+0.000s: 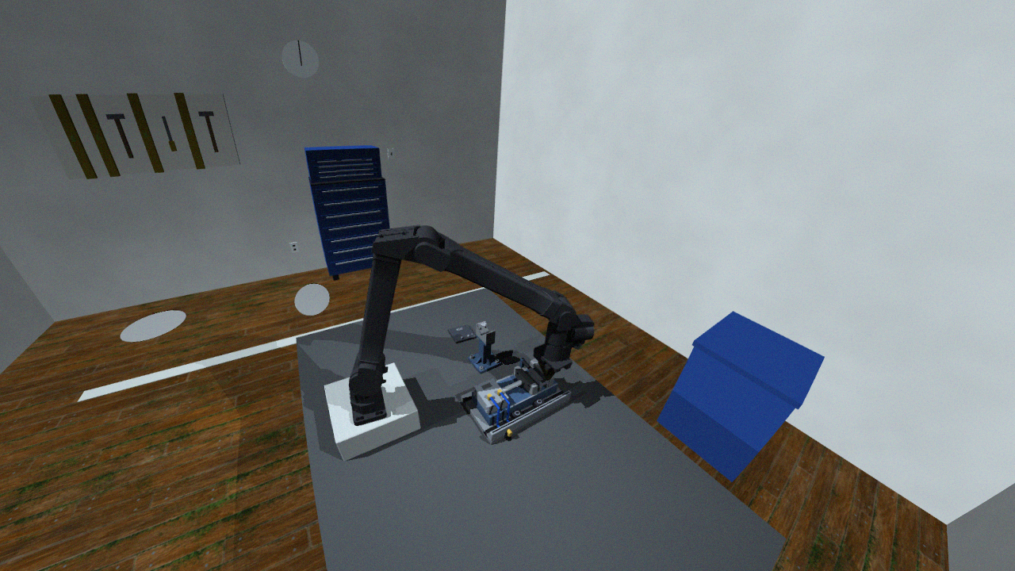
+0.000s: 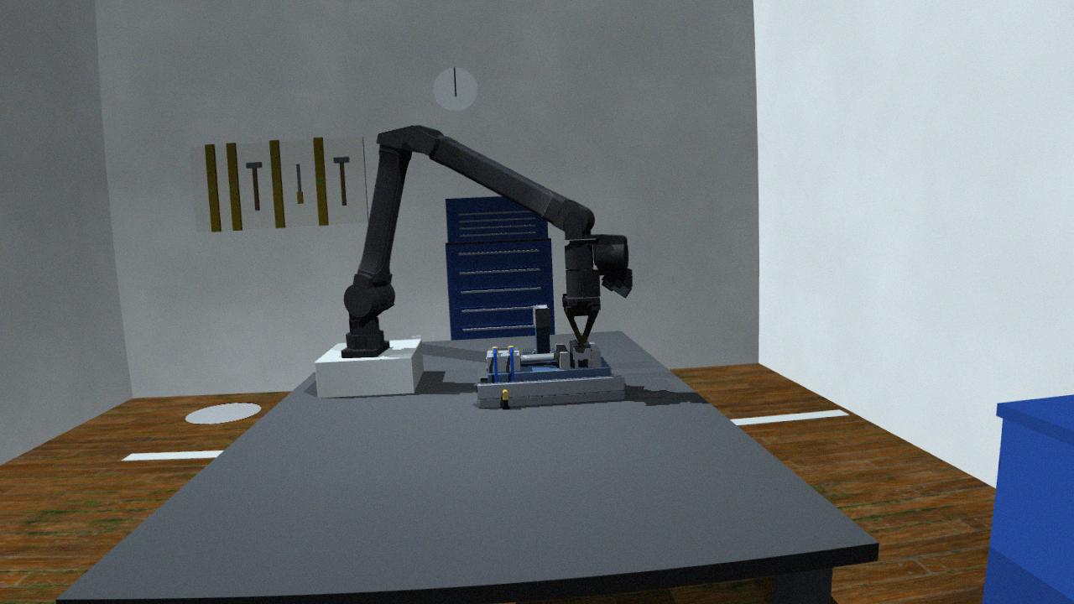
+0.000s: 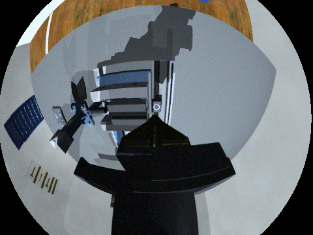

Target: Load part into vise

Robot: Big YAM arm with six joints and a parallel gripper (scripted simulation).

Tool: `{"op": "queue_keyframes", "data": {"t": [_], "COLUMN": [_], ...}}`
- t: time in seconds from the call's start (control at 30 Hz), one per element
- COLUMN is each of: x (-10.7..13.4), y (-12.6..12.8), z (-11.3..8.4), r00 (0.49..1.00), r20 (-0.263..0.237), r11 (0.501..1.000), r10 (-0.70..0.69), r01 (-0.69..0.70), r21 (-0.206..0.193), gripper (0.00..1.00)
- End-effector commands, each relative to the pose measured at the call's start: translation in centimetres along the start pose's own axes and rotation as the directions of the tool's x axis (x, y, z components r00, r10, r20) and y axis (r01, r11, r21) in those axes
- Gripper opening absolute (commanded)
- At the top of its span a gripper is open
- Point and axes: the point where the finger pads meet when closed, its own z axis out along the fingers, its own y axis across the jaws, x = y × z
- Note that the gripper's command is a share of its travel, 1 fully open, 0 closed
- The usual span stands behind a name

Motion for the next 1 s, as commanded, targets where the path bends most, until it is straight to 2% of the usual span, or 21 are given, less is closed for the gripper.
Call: {"op": "queue_keyframes", "data": {"t": [0.0, 0.97], "x": [-0.46, -0.59], "y": [0.73, 0.68], "z": [1.03, 1.55], "r00": [1.0, 1.0], "r20": [-0.004, -0.001], "r11": [1.0, 1.0], "r10": [-0.009, -0.009], "r01": [0.009, 0.009], "r21": [-0.003, -0.002], "gripper": [0.0, 0.0]}}
